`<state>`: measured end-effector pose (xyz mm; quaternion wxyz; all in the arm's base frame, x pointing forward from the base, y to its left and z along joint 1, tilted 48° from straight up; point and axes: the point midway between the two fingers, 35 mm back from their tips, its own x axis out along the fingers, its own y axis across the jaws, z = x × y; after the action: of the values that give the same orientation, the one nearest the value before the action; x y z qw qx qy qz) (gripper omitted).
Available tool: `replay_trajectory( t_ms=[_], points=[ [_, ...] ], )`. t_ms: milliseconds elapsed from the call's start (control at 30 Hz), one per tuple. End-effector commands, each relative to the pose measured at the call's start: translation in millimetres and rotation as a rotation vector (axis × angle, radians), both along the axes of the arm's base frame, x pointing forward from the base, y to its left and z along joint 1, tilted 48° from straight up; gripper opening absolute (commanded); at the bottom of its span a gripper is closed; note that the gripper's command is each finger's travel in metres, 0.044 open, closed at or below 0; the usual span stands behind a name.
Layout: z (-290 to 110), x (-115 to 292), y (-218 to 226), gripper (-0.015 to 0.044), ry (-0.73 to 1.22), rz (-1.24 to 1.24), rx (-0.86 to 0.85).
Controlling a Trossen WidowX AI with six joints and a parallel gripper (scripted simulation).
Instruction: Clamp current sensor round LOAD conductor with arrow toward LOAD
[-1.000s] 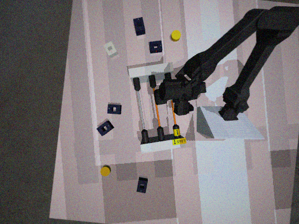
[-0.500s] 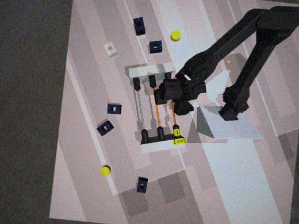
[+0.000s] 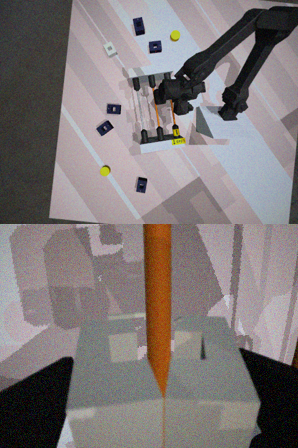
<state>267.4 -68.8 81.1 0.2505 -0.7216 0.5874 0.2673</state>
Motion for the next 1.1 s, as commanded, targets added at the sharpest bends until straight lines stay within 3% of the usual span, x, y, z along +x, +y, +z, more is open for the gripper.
replay_trajectory(
  t_ms=[0, 900, 1067],
  points=[
    [4.3, -0.6, 4.2, 0.0440, 0.032, -0.038, 0.001],
    [-4.9, -3.2, -10.0, 0.0440, 0.111, -0.127, -0.015],
    [-3.1, -2.7, -8.2, 0.0407, 0.095, -0.118, -0.009]
  ],
)
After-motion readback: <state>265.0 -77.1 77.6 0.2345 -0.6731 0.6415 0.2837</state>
